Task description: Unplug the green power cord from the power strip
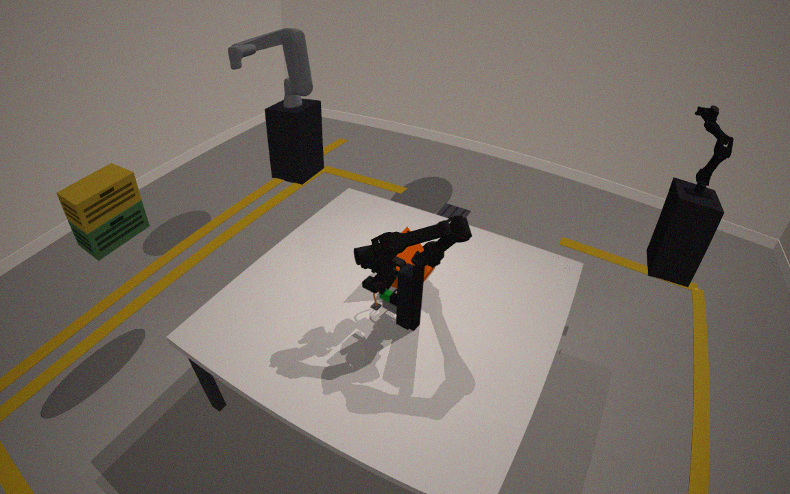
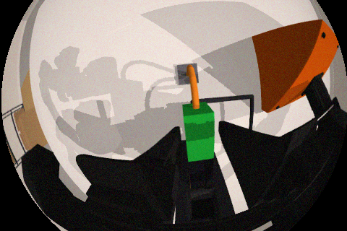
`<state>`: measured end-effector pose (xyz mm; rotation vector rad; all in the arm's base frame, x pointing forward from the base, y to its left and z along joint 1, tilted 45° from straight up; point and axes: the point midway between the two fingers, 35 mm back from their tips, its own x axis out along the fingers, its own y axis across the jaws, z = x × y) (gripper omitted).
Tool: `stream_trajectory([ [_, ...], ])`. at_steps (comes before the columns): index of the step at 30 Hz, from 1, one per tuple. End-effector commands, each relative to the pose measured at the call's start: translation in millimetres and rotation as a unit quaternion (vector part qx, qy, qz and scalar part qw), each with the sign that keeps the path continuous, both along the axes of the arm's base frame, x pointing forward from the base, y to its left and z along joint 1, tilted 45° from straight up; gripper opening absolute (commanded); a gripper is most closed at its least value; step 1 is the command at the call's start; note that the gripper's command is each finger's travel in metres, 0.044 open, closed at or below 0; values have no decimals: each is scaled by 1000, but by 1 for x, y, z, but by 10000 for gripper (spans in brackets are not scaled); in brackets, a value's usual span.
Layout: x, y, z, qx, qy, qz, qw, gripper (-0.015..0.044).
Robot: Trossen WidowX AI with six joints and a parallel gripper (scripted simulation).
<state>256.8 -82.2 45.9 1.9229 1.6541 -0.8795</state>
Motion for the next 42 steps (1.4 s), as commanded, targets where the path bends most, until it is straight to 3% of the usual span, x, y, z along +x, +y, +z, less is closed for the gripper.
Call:
stream_trajectory([
  [1,0,5,-4,3,1,-2,1000,160],
  [4,0,5,-4,3,1,-2,1000,160],
  [8,0,3,-3,1,1,1,1000,55],
  [17,0,3,-3,1,1,1,1000,0],
  [38,-4,-21,-23,-1,1,-1,1000,0],
  [42,-3,-12,-20,2,1,-2,1000,105],
])
